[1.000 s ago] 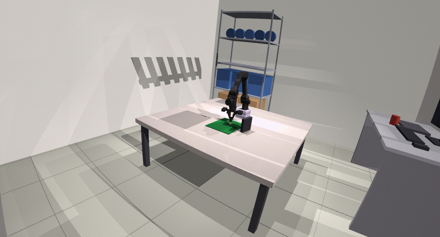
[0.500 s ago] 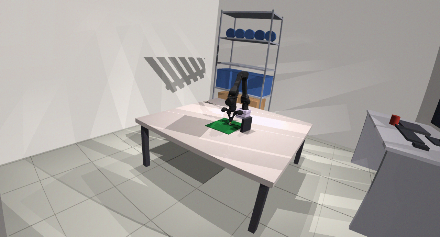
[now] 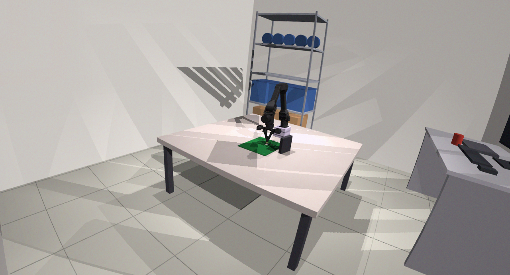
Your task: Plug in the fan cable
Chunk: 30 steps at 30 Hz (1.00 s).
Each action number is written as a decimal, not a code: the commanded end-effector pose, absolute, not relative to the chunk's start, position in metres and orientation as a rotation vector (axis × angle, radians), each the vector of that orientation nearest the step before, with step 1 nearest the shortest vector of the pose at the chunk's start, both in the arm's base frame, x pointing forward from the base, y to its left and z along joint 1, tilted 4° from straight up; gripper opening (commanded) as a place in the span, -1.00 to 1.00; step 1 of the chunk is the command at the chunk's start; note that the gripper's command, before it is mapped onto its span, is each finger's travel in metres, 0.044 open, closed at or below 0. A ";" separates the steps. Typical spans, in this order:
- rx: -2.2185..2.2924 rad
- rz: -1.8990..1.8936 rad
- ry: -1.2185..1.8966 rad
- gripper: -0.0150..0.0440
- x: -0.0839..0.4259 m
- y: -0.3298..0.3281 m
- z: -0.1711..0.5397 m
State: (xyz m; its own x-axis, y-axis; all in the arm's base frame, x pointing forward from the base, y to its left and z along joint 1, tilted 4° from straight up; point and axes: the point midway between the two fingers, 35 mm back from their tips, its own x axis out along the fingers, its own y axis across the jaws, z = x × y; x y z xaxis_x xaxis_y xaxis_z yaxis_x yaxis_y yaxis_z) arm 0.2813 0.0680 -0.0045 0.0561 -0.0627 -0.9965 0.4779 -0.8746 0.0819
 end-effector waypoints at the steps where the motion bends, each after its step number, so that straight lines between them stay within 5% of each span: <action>1: 1.947 -1.870 0.418 -0.49 0.281 0.068 -0.006; 30: 1.948 -1.871 0.417 -0.49 0.282 0.067 -0.018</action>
